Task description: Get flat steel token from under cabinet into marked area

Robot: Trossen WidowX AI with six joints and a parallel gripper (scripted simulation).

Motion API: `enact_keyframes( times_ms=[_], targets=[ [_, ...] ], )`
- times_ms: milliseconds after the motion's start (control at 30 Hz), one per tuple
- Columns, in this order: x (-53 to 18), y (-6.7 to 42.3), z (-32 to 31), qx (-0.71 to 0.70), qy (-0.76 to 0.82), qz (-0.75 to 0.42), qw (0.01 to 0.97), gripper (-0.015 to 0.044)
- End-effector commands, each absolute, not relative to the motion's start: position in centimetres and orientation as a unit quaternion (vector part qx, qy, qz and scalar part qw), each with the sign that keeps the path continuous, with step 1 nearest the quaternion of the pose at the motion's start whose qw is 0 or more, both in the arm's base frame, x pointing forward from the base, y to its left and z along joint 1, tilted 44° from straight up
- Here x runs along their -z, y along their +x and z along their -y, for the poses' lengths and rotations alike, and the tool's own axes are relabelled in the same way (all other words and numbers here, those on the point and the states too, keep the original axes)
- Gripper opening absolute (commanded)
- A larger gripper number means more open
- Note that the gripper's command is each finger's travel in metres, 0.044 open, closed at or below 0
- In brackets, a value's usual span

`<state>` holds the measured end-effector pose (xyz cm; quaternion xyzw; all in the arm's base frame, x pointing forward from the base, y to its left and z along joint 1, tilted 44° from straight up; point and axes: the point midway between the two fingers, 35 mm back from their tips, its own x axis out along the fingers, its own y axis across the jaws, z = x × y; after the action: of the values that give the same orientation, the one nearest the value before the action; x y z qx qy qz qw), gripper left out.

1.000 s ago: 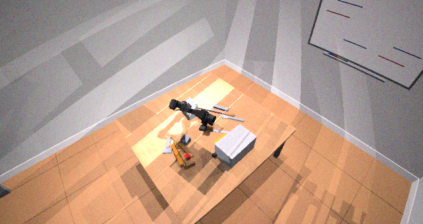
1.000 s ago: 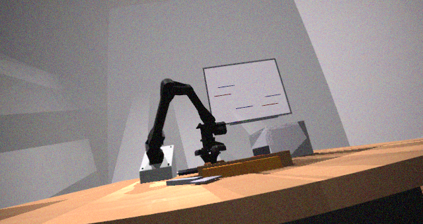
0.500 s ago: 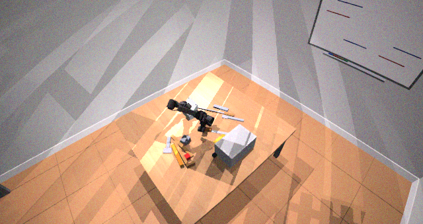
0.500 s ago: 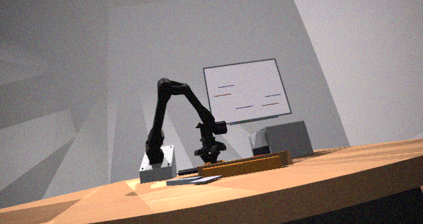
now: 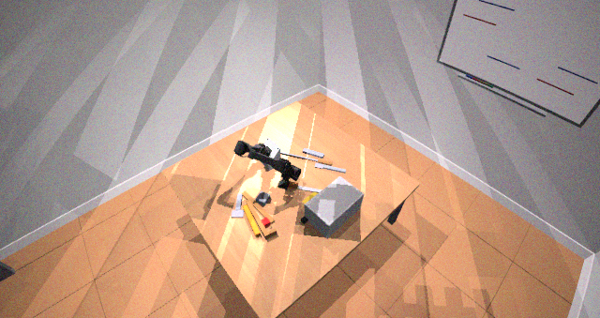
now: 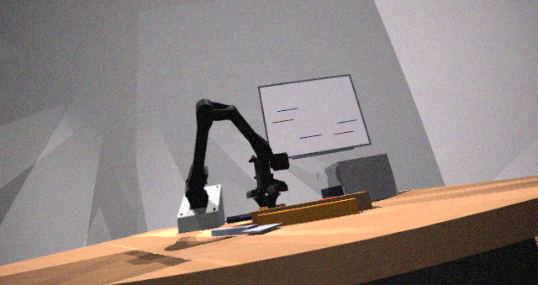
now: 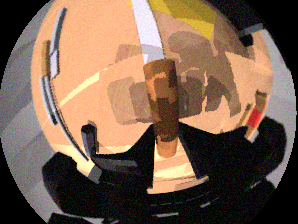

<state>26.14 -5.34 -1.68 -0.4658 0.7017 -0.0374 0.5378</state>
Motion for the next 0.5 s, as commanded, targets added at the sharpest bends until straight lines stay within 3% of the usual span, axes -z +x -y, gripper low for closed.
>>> enact_keyframes(
  times_ms=[0,467],
  targets=[
    [1.2,26.1,5.7,0.04,-0.466,-0.7,0.539,0.0],
    [0.0,26.0,6.9,0.04,-0.467,-0.7,0.539,0.0]
  ],
)
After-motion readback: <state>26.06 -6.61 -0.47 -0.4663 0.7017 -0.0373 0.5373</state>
